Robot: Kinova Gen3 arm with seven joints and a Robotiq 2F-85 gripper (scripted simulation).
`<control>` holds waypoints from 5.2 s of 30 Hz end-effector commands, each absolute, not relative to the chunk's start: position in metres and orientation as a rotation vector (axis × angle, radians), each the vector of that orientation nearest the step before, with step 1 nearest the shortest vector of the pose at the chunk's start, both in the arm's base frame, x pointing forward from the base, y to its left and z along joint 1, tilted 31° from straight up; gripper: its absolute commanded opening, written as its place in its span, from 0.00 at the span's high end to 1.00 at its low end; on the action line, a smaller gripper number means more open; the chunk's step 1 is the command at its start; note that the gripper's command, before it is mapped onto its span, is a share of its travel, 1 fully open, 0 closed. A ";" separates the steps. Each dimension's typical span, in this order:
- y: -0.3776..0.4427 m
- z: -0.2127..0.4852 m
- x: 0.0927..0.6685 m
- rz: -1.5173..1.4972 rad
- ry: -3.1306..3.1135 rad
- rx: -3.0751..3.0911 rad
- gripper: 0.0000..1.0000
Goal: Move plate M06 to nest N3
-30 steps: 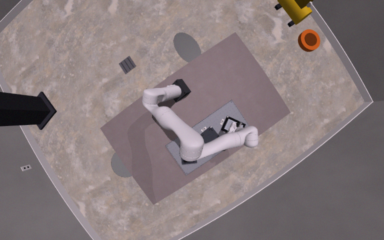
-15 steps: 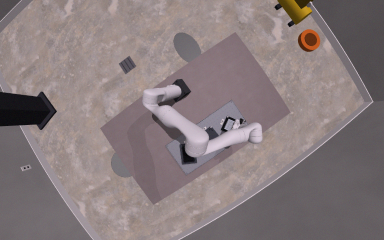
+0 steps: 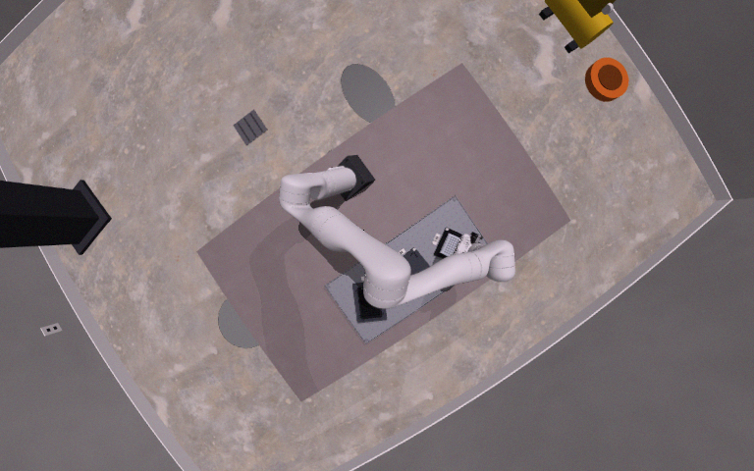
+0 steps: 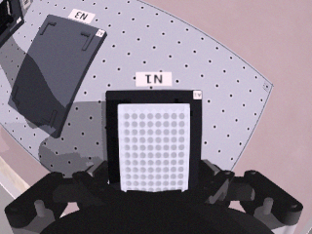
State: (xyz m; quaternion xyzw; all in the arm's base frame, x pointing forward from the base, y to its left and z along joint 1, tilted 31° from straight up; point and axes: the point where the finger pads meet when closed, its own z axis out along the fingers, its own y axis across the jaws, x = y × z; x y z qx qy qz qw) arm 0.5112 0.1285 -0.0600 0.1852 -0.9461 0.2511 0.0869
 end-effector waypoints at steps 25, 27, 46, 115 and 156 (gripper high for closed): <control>0.120 -0.074 0.509 0.748 -2.822 0.541 0.00; 0.120 -0.074 0.509 0.748 -2.822 0.541 0.00; 0.120 -0.074 0.509 0.748 -2.822 0.543 0.00; 0.105 -0.099 0.507 0.748 -2.823 0.538 0.00; 0.104 -0.101 0.507 0.749 -2.821 0.540 1.00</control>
